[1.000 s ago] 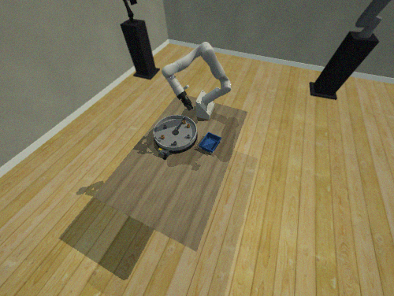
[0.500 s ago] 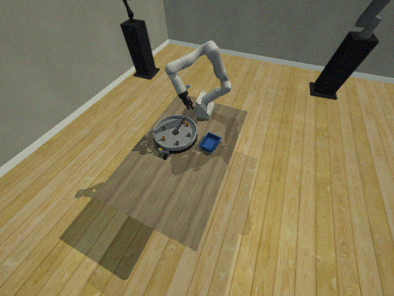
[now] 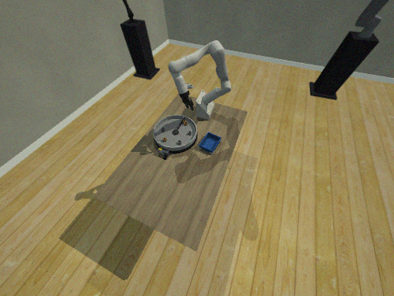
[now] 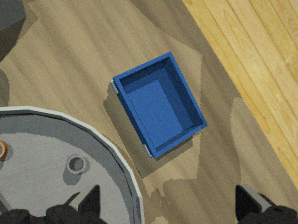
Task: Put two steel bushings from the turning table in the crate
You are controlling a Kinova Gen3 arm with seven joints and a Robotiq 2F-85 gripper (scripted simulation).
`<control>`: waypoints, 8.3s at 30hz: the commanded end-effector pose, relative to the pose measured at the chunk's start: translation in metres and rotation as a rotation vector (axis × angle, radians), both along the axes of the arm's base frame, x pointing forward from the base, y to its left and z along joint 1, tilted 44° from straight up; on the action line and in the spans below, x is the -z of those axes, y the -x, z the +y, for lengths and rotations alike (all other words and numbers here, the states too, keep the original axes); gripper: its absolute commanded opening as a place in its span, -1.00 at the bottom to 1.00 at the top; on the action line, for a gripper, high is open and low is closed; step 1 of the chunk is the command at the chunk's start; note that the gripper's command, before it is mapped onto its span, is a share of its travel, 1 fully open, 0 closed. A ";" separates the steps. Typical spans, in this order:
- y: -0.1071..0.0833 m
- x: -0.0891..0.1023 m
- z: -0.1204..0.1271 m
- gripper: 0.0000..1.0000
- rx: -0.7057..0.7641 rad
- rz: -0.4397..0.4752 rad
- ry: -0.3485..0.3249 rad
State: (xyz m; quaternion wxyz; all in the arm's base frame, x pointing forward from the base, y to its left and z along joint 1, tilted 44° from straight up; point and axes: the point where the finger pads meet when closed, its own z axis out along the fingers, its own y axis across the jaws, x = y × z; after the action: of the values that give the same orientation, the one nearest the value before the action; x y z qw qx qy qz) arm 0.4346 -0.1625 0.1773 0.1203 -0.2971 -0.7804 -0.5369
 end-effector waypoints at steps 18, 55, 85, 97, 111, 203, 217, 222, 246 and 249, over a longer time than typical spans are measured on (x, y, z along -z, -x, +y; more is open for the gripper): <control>-0.005 -0.011 0.003 1.00 -0.077 0.015 0.211; 0.019 0.036 -0.001 1.00 -0.138 0.044 0.395; 0.066 0.130 -0.010 1.00 -0.138 0.043 0.397; 0.075 0.148 -0.012 1.00 -0.138 0.042 0.398; 0.090 0.177 -0.014 1.00 -0.139 0.042 0.399; 0.089 0.176 -0.015 1.00 -0.139 0.041 0.400; 0.089 0.176 -0.015 1.00 -0.139 0.041 0.400; 0.089 0.176 -0.015 1.00 -0.139 0.041 0.400; 0.089 0.176 -0.015 1.00 -0.139 0.041 0.400; 0.089 0.176 -0.015 1.00 -0.139 0.041 0.400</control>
State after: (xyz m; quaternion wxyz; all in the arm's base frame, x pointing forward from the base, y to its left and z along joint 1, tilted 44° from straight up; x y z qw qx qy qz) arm 0.3450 -0.1763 0.0006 0.1124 -0.2713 -0.8871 -0.3561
